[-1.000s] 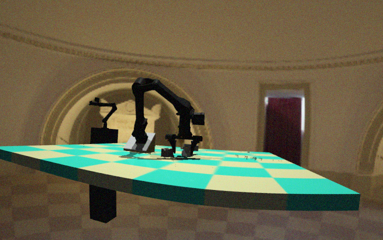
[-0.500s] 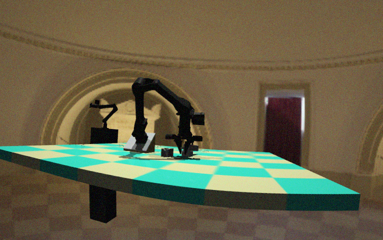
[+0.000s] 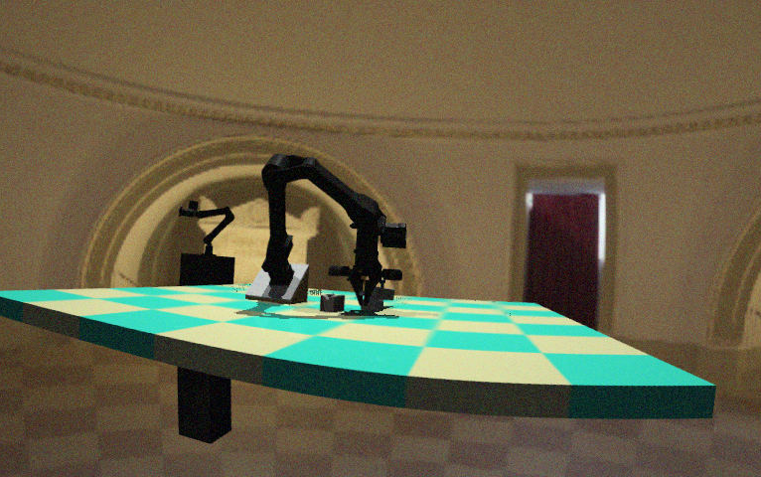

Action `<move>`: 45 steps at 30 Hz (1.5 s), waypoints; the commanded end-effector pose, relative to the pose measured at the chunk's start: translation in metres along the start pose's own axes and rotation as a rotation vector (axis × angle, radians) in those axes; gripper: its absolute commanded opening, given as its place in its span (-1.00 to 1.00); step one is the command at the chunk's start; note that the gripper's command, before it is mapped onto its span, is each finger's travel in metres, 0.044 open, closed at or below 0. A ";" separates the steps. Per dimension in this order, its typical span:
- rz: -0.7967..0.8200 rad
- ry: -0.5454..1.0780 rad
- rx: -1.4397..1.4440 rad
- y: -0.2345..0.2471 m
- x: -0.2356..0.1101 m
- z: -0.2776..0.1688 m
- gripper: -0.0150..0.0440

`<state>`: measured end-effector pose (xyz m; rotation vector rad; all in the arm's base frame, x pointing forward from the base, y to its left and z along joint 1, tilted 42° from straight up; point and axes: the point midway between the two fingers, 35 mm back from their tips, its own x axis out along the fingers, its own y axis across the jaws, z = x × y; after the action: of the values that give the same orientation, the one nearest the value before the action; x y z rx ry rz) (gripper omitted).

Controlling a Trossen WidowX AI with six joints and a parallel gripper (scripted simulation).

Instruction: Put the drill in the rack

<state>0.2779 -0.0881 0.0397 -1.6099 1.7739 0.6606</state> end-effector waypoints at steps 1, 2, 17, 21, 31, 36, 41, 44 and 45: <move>0.000 -0.004 0.004 0.000 -0.002 0.000 -0.49; 0.000 -0.004 0.004 0.000 -0.002 0.001 -0.49; 0.000 -0.003 0.004 0.000 -0.003 -0.017 -0.49; 0.000 -0.003 0.004 0.000 -0.003 -0.023 -0.49; 0.000 -0.002 0.004 0.000 -0.005 -0.037 -0.49; 0.000 -0.002 0.004 0.000 -0.006 -0.045 -0.49; 0.000 -0.002 0.004 0.000 -0.007 -0.054 -0.49; 0.000 -0.002 0.004 0.000 -0.007 -0.056 -0.49; 0.000 -0.001 0.004 -0.001 -0.007 -0.058 -0.49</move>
<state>0.2710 -0.1236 0.0784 -1.5997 1.7761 0.6581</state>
